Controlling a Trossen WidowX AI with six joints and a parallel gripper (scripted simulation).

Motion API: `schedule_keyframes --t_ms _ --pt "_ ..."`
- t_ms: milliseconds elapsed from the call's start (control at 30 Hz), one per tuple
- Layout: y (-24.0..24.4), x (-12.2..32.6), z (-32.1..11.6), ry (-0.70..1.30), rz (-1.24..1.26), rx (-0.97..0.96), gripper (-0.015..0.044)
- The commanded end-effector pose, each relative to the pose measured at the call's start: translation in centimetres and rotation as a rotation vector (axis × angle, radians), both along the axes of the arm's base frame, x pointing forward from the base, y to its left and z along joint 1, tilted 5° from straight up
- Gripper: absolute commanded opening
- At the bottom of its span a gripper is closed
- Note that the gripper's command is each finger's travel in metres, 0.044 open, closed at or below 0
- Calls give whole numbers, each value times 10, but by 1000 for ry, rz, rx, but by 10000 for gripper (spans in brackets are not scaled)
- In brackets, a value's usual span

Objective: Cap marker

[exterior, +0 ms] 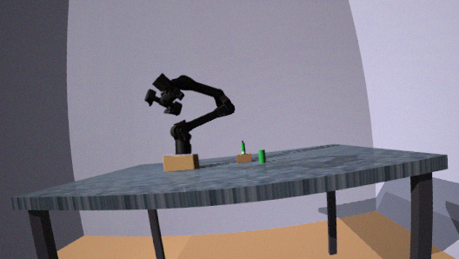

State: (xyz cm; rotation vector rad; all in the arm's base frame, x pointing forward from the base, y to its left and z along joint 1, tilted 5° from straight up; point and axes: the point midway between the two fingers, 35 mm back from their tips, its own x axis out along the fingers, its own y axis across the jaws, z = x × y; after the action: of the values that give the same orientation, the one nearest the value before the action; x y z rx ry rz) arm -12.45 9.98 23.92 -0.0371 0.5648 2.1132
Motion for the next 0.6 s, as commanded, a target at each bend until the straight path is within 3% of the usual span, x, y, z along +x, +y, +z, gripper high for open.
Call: schedule_keyframes --t_ms 0,167,367,567 --pt "-1 -1 0 -10 12 3 374" --pt "-44 -32 0 -257 325 116 243" --pt "-117 -53 -4 -538 768 344 237" --pt "-194 -45 -11 -737 1200 633 237"
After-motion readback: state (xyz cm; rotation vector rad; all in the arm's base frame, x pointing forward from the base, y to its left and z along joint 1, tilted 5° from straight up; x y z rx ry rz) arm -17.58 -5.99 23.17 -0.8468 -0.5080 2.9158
